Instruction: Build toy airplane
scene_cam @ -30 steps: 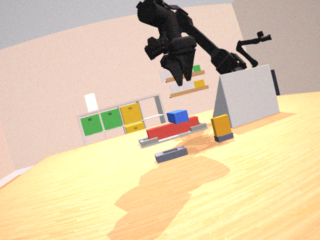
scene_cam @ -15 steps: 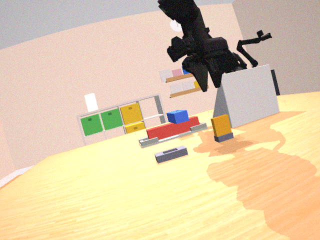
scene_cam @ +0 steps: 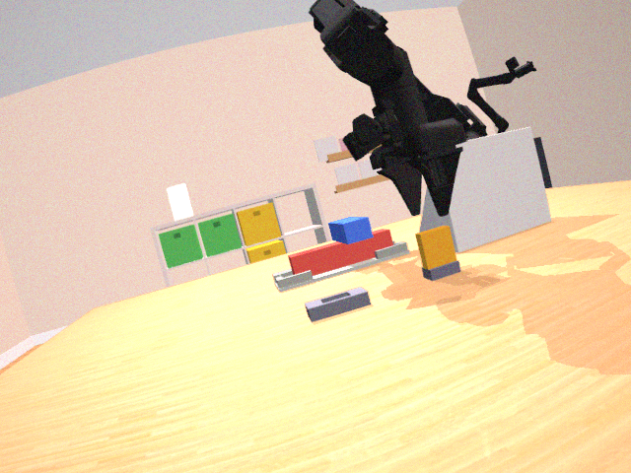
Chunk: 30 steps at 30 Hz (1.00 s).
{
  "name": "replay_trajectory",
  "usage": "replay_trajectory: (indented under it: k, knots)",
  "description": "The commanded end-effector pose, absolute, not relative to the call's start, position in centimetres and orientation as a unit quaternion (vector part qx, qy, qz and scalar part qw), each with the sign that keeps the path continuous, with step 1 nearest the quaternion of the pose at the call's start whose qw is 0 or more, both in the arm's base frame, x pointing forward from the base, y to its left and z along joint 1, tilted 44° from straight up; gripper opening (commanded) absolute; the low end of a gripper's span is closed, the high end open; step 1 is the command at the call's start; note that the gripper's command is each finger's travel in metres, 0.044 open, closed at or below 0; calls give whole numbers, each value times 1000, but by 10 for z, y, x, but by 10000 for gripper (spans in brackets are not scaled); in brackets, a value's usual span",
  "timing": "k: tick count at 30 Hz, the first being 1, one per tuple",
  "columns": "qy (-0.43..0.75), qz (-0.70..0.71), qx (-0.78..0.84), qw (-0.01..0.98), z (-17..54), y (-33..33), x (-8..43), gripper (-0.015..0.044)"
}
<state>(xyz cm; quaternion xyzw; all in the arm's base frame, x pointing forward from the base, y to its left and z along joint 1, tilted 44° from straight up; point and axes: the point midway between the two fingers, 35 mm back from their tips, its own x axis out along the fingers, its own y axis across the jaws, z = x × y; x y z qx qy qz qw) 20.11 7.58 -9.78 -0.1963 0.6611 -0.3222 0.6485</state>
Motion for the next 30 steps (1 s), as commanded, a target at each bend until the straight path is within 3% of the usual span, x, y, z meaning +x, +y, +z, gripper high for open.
replay_trajectory:
  k: [1, 30]
  knots:
    - [661, -322, -201, 648, -103, 71, 201, 440]
    - [660, -323, -201, 648, -136, 38, 196, 440]
